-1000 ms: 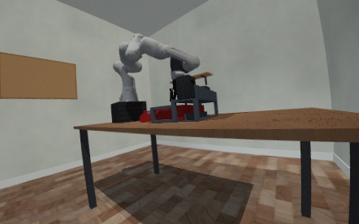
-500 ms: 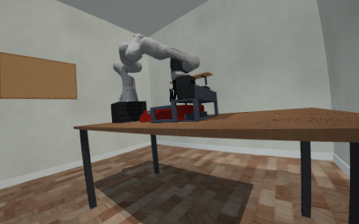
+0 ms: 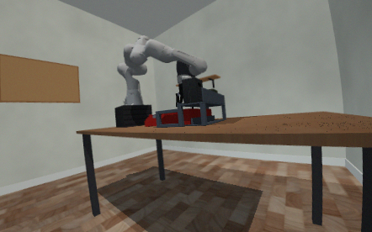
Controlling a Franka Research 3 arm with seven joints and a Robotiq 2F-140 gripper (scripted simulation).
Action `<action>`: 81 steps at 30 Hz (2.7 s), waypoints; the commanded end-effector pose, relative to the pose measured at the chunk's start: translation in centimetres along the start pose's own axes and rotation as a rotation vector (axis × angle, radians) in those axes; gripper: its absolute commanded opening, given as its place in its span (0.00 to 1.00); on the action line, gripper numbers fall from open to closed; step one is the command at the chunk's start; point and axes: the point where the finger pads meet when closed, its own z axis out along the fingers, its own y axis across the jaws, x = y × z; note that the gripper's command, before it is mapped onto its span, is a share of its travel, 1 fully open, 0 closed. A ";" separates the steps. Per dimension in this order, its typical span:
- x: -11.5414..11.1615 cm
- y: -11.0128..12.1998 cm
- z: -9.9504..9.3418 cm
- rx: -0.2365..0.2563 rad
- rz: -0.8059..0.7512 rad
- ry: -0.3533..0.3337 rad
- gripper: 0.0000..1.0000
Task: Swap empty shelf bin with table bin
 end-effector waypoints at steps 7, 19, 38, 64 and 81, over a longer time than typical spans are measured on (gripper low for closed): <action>-0.1 -0.2 0.6 0.004 0.005 -0.002 0.57; -0.1 -0.2 0.9 0.004 0.005 -0.002 0.57; -0.1 -0.2 1.0 0.004 0.005 -0.002 0.00; -0.1 -0.2 1.0 0.004 0.005 -0.002 0.00; -0.1 -0.2 0.9 0.004 0.005 -0.002 0.00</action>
